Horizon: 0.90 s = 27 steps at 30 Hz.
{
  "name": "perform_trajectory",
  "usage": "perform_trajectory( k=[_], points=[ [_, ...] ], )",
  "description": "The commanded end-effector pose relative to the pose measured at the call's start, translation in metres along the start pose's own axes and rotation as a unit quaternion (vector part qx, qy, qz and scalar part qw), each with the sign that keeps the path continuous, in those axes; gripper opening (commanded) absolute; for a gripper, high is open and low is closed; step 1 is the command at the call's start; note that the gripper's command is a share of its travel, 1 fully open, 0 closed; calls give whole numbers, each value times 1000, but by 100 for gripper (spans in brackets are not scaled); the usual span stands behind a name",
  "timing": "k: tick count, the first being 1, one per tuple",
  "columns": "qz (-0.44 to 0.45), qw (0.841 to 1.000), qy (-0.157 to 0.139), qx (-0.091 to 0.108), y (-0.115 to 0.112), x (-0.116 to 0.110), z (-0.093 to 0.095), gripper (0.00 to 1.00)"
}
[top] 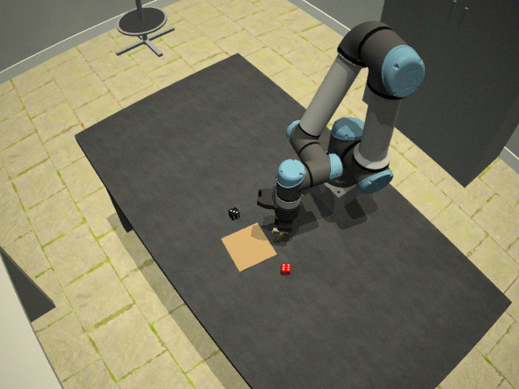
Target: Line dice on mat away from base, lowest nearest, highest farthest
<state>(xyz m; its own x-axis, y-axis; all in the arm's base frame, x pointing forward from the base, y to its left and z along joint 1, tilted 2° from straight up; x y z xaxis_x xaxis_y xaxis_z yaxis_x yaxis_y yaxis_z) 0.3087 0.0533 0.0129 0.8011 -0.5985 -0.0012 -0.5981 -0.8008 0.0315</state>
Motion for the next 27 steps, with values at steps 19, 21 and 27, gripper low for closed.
perform_trajectory(
  k=[19, 21, 27],
  points=[
    [0, 1000, 0, 0, -22, -5, 0, 100],
    [0, 1000, 0, 0, -29, -7, 0, 100],
    [0, 1000, 0, 0, -46, -11, 0, 100]
  ],
)
Point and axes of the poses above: the point where the finger pads meet when closed, its own z axis out along the fingers, its own y axis across the jaws, x = y × z, the point moved 6 cm from there along -z, back along the fingers, and after that the axes turned 4 degrees about -z, right-handed, at the moved point
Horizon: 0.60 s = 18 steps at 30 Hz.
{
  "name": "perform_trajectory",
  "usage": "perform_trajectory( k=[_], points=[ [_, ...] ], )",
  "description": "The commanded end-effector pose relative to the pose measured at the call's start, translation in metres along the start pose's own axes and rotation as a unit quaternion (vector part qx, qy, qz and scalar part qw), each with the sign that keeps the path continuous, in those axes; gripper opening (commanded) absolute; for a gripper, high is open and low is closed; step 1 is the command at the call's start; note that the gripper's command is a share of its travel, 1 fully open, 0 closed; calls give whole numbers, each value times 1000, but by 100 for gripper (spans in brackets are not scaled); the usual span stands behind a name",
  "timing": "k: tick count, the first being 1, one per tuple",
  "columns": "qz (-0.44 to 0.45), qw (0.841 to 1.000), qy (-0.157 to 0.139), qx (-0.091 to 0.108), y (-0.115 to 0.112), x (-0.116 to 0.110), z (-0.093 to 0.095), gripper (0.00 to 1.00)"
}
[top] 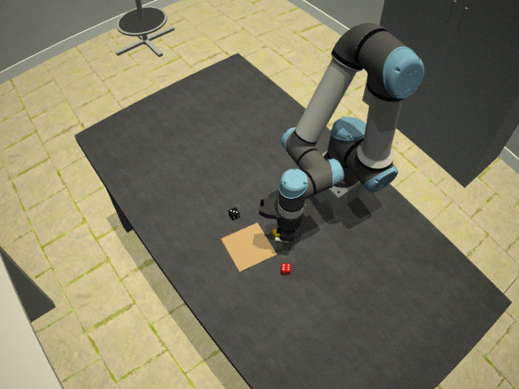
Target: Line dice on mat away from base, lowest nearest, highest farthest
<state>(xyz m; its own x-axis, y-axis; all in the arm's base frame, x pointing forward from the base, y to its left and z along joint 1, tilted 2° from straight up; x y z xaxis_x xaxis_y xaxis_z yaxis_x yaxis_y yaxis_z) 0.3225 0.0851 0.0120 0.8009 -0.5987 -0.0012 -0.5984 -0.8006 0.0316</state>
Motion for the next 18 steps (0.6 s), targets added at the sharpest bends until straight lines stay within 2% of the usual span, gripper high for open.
perform_trajectory(
  k=[1, 13, 18],
  points=[
    [0, 1000, 0, 0, -17, -4, 0, 100],
    [0, 1000, 0, 0, -74, -18, 0, 100],
    [0, 1000, 0, 0, -84, -21, 0, 100]
  ],
)
Point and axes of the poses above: the point where the finger pads meet when closed, its own z axis out along the fingers, its own y axis across the jaws, x = y × z, the point moved 6 cm from there along -z, back along the fingers, and after that the axes turned 4 degrees about -z, right-handed, at the moved point
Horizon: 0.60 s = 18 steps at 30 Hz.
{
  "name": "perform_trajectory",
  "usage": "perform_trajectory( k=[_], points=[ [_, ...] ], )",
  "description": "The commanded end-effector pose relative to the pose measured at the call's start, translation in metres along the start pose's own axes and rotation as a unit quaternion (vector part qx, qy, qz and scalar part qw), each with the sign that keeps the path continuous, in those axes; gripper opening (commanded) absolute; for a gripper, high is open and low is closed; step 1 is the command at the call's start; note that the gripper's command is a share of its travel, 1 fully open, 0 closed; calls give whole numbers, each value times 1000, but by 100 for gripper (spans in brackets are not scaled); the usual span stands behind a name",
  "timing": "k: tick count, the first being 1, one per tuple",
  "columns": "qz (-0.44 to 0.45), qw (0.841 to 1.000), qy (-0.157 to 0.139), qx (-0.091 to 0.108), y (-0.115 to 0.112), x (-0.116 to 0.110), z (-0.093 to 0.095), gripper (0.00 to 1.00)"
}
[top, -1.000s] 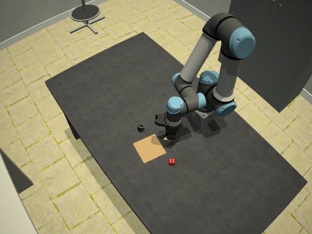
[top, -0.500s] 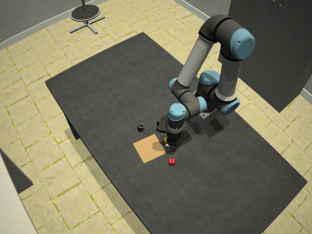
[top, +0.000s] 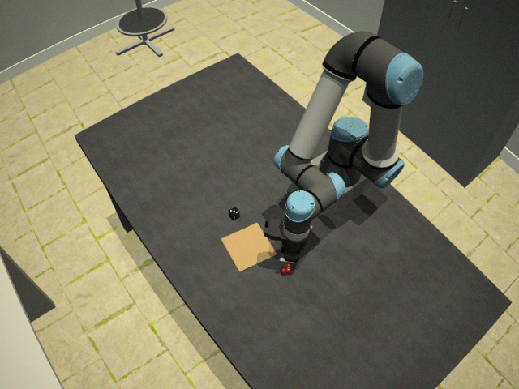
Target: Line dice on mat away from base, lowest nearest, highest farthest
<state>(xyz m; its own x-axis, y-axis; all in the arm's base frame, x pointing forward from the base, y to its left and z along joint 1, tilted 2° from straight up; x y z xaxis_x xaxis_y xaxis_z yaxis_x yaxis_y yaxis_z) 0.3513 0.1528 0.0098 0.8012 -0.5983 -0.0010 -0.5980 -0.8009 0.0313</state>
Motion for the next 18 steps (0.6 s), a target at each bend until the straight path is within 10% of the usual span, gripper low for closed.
perform_trajectory(
  k=[1, 18],
  points=[
    [0, 1000, 0, 0, -16, -4, 0, 100],
    [0, 1000, 0, 0, -26, -7, 0, 100]
  ],
)
Point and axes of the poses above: the point where the finger pads meet when closed, its own z axis out along the fingers, its own y axis across the jaws, x = y × z, the point moved 6 cm from there along -z, back along the fingers, and after that the axes turned 4 degrees about -z, right-handed, at the moved point
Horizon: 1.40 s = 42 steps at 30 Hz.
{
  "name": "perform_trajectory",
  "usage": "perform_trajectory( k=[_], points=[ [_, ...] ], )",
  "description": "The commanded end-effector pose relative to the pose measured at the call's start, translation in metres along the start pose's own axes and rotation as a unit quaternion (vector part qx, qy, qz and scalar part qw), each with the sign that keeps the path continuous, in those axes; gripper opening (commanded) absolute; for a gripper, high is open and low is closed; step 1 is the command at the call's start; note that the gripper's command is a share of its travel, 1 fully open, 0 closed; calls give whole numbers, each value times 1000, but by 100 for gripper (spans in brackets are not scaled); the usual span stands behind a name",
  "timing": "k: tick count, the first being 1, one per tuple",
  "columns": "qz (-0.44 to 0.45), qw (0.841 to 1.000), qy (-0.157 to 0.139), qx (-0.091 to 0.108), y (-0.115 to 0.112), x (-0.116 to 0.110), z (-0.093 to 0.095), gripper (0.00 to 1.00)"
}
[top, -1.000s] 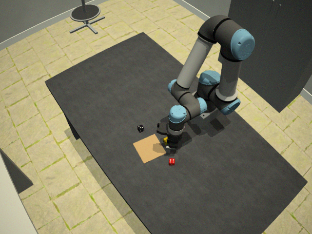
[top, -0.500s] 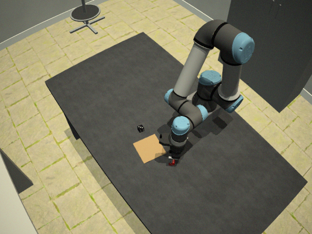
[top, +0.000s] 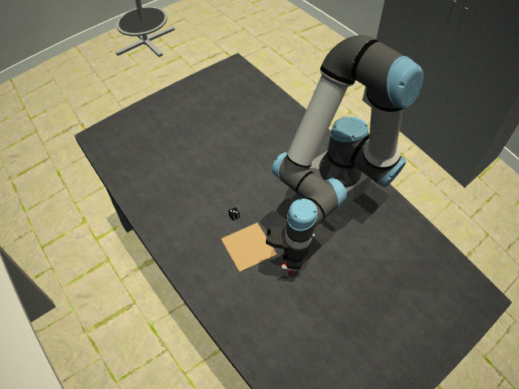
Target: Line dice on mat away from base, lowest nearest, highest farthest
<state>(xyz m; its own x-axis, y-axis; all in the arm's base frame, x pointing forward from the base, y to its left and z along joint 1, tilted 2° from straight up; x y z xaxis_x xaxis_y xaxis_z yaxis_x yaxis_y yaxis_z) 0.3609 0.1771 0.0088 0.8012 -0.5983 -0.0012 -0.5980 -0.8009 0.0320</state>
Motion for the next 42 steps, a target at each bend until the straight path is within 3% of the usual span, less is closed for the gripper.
perform_trajectory(
  k=[1, 34, 42],
  points=[
    [0, 1000, 0, 0, -1, 0, 0, 100],
    [0, 1000, 0, 0, -1, 0, -1, 100],
    [0, 1000, 0, 0, -1, 0, -14, 100]
  ],
)
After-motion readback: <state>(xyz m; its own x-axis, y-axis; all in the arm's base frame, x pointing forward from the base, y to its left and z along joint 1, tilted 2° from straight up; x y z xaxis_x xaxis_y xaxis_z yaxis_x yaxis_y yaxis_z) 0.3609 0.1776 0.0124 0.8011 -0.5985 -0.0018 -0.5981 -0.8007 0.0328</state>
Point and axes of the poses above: the point where the finger pads meet when closed, its own z axis out along the fingers, its own y axis across the jaws, x = y × z, the point moved 6 cm from there along -z, back along the fingers, and after that the axes turned 4 degrees about -z, right-handed, at the moved point
